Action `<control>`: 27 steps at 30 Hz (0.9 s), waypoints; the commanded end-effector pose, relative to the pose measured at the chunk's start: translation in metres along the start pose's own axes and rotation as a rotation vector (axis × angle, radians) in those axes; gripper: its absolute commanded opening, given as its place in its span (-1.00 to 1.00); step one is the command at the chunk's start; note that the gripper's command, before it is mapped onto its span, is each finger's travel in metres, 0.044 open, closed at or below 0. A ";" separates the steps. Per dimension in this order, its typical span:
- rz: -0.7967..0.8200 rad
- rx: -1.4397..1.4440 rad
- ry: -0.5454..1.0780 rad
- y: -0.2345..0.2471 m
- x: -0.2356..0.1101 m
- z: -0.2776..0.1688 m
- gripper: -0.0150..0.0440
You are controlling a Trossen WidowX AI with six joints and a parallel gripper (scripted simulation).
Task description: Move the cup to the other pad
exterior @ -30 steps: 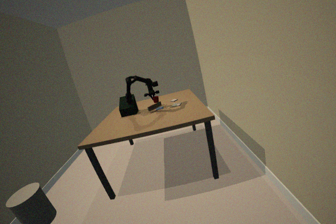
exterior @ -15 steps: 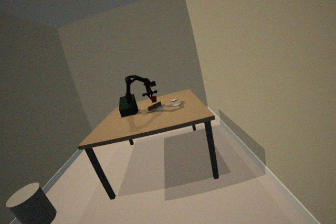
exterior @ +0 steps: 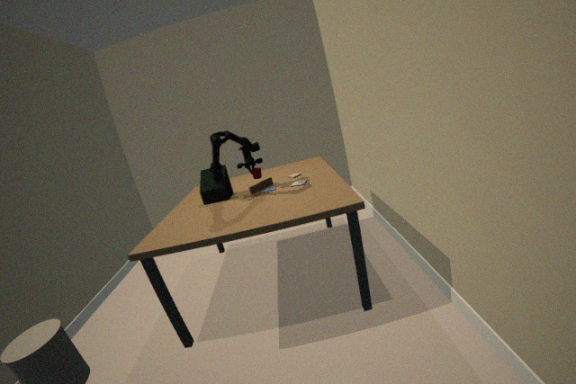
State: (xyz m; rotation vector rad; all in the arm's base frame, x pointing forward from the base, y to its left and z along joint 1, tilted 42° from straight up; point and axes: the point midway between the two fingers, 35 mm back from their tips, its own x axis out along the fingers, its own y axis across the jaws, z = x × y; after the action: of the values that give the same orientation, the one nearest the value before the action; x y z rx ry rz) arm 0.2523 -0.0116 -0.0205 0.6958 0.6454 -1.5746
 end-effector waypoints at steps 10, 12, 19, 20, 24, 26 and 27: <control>-0.007 -0.003 0.002 -0.024 0.000 -0.025 -0.49; -0.007 -0.003 0.002 -0.027 0.000 -0.028 -0.49; -0.008 -0.004 0.003 -0.038 0.000 -0.039 -0.49; -0.008 -0.004 0.003 -0.040 0.000 -0.041 -0.49; -0.008 -0.004 0.003 -0.046 0.000 -0.047 -0.49; -0.008 -0.004 0.003 -0.050 0.000 -0.050 -0.49; -0.008 -0.004 0.003 -0.051 0.000 -0.051 -0.49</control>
State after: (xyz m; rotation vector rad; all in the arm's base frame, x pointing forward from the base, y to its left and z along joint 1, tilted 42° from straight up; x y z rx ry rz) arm 0.2126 0.0283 -0.0490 0.6984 0.6514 -1.5735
